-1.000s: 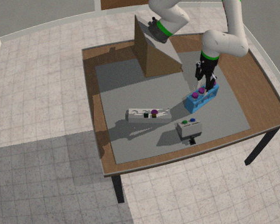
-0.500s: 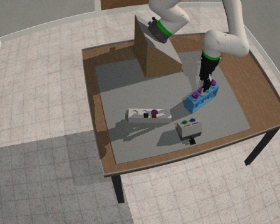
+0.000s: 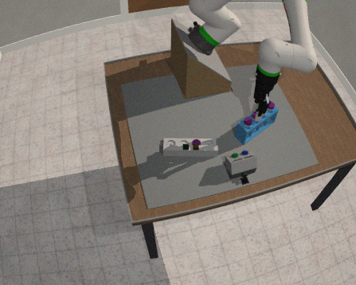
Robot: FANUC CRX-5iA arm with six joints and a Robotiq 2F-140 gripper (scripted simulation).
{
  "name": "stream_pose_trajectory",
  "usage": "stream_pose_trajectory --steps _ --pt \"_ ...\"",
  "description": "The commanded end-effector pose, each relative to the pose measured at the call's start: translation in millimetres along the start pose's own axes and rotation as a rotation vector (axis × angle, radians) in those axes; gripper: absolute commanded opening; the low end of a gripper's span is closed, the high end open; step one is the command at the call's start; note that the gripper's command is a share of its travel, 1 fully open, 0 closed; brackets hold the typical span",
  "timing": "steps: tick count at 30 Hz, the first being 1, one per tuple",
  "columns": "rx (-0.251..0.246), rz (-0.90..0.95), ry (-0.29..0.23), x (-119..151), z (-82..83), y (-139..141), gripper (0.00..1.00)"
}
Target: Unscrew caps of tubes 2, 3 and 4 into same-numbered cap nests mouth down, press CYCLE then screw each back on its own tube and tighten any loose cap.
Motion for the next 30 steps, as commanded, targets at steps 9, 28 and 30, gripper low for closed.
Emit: stream_pose_trajectory --steps 9,28,30 --pt "0.0 0.444 0.0 -0.1 0.3 0.0 0.0" --pt "0.0 1.041 0.0 -0.1 0.6 0.0 0.0" --pt "0.0 1.041 0.0 -0.1 0.6 0.0 0.35"
Point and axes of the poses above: the point where the finger pads meet when closed, its own z axis back along the fingers, its own y axis across the jaws, x = y × z, the point moved 9 cm from there along z, back along the fingers, and after that the axes turned 15 degrees about z, right-handed, at the moved point
